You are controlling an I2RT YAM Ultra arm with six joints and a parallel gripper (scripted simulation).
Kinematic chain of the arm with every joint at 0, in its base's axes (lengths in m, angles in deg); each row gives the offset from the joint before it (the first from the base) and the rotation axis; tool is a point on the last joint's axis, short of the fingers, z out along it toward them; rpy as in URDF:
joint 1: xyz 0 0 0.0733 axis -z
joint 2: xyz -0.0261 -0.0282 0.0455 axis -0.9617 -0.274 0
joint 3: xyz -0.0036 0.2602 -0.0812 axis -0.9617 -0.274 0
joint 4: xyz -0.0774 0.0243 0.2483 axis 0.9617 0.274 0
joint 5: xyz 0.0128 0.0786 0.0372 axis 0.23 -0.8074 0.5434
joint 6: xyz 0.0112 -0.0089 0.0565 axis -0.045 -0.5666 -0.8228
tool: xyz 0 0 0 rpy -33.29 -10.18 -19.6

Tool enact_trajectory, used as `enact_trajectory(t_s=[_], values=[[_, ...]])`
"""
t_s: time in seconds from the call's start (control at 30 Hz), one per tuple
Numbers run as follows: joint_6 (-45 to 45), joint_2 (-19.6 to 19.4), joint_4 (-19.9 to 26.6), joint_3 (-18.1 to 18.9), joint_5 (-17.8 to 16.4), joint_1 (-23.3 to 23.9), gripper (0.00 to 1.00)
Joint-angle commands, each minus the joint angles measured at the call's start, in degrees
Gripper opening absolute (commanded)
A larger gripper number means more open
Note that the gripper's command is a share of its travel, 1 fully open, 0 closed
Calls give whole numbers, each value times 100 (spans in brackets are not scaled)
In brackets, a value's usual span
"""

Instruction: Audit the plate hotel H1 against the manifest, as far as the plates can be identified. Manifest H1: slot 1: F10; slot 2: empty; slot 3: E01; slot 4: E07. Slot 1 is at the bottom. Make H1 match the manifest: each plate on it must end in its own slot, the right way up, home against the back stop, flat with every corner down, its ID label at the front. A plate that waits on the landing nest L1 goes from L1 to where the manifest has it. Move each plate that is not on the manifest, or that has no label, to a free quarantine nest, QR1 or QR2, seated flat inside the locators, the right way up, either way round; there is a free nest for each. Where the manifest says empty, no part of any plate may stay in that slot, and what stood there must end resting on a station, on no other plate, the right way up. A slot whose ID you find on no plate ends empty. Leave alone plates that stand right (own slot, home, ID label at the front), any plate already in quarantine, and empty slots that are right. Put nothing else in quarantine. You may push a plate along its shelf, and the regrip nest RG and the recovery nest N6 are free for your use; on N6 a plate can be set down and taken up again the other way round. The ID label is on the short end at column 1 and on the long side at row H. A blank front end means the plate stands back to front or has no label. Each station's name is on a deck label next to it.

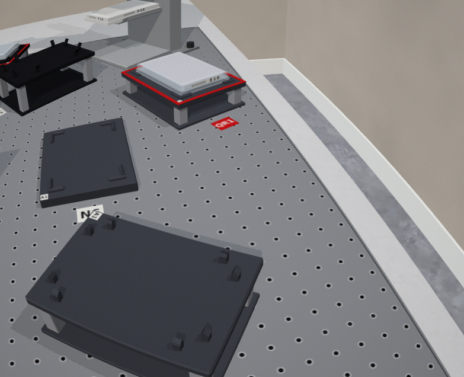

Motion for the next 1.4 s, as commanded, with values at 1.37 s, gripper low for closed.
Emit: enact_trajectory(t_s=[1.37], values=[[-3,456,-78,-326,32,85,0]])
